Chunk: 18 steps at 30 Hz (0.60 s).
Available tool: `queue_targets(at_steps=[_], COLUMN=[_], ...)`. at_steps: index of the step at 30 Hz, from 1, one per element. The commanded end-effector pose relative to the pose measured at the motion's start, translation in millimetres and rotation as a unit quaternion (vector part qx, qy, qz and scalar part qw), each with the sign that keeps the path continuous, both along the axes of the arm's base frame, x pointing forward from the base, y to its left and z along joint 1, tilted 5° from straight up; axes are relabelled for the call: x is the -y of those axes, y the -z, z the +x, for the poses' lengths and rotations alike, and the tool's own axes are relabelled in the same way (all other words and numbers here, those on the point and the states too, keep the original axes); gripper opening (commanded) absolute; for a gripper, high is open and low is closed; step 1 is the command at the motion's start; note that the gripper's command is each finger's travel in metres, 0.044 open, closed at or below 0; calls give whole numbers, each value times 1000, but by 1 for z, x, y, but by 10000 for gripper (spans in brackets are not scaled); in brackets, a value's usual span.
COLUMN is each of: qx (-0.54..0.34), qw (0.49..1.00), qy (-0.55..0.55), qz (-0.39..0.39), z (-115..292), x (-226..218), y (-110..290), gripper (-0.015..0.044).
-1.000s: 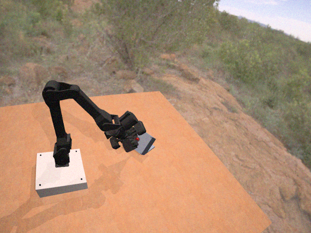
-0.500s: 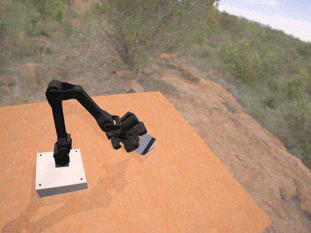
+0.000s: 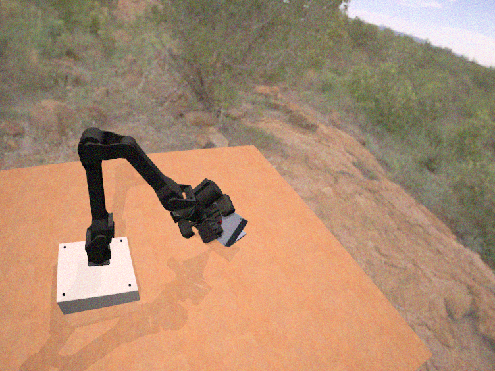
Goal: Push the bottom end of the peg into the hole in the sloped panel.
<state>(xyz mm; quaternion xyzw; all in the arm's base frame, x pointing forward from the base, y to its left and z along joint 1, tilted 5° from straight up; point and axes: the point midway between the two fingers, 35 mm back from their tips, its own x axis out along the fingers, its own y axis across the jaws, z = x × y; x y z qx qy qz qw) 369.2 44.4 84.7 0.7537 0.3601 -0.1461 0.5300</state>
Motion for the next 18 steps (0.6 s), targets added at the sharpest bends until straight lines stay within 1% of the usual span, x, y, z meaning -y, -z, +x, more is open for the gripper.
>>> queue_targets(at_steps=[1,15,18], qx=[1,0,0], qw=[1000,1000,1000], qy=[3,0,0], qz=[0,0,0], z=[2,2,2], x=[0,-1,-1], y=[0,1,1], gripper=[0,0,79])
